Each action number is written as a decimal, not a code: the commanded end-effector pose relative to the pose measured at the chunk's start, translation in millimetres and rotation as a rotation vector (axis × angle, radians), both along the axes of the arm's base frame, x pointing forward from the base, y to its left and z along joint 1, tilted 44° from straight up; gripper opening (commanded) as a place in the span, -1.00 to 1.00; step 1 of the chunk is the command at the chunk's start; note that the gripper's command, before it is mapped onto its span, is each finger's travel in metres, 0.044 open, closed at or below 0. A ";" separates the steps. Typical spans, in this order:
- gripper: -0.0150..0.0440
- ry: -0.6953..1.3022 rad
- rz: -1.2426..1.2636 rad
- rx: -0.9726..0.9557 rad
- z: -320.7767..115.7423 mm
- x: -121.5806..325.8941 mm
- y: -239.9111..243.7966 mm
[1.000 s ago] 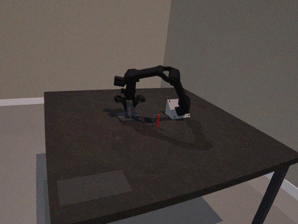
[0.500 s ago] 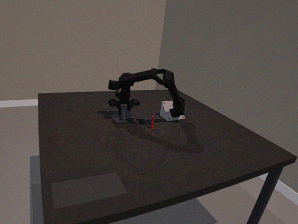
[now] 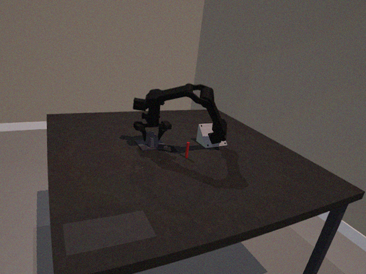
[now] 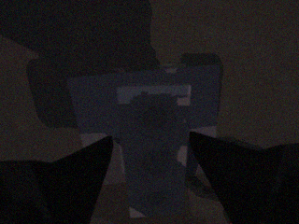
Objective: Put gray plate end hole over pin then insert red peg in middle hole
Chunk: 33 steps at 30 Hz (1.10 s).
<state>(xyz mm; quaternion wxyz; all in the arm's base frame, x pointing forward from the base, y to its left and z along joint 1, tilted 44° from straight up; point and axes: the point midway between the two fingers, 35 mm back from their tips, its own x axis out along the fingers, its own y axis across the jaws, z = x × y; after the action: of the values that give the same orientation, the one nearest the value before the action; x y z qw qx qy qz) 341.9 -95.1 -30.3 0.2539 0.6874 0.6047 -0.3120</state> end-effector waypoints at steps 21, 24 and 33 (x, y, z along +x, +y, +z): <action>1.00 0.032 -0.051 0.011 87.0 -6.1 -79.9; 1.00 -0.021 -0.005 -0.003 111.4 -15.1 -64.0; 1.00 -0.227 0.178 -0.057 183.1 -66.7 7.1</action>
<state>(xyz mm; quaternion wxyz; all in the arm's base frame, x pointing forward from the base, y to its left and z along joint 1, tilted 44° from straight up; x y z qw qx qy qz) 291.7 -107.0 143.8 0.3528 0.6636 0.6127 -0.2447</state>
